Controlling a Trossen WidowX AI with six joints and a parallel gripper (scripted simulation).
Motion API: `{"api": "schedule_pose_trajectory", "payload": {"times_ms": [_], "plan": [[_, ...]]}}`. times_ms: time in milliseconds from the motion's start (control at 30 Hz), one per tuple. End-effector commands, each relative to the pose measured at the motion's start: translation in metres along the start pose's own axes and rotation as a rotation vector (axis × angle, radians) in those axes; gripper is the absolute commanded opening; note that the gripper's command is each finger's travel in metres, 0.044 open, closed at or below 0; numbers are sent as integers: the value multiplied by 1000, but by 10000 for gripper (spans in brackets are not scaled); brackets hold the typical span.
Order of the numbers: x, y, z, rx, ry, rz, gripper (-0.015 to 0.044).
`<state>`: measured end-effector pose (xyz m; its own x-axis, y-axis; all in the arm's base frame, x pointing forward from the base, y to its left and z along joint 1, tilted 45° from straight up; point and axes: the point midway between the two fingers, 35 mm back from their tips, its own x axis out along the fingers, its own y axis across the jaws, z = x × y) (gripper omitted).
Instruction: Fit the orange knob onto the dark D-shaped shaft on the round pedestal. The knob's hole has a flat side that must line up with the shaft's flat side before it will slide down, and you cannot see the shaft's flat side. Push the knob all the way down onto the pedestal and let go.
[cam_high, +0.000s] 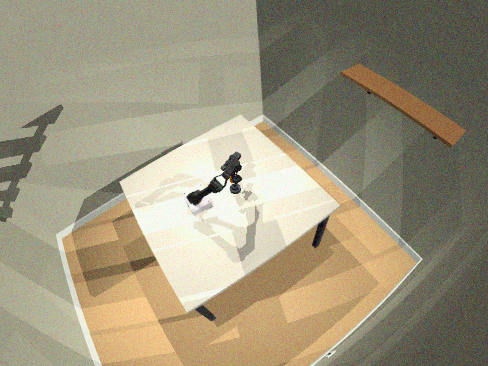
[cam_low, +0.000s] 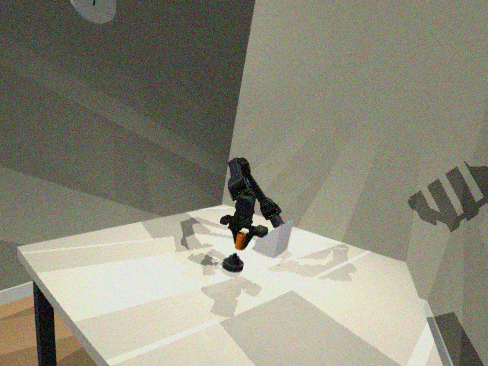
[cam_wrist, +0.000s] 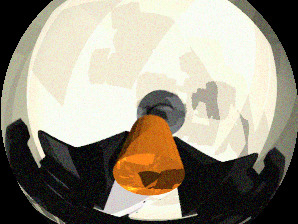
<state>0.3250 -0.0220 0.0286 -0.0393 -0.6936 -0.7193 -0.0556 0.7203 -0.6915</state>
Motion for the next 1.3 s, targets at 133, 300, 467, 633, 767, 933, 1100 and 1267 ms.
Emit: {"api": "schedule_pose_trajectory", "payload": {"times_ms": [133, 300, 467, 633, 767, 933, 1100, 1267], "plan": [[4, -16, 0, -2, -8, -9, 0], [16, -16, 0, -2, -8, -9, 0], [29, -16, 0, -2, -8, -10, 0], [26, -17, 0, 6, -8, -10, 0], [25, -16, 2, 6, -8, -10, 0], [25, -17, 2, 6, -8, -10, 0], [29, -17, 2, 6, -8, -10, 0], [29, -17, 1, 6, -8, -10, 0]]}}
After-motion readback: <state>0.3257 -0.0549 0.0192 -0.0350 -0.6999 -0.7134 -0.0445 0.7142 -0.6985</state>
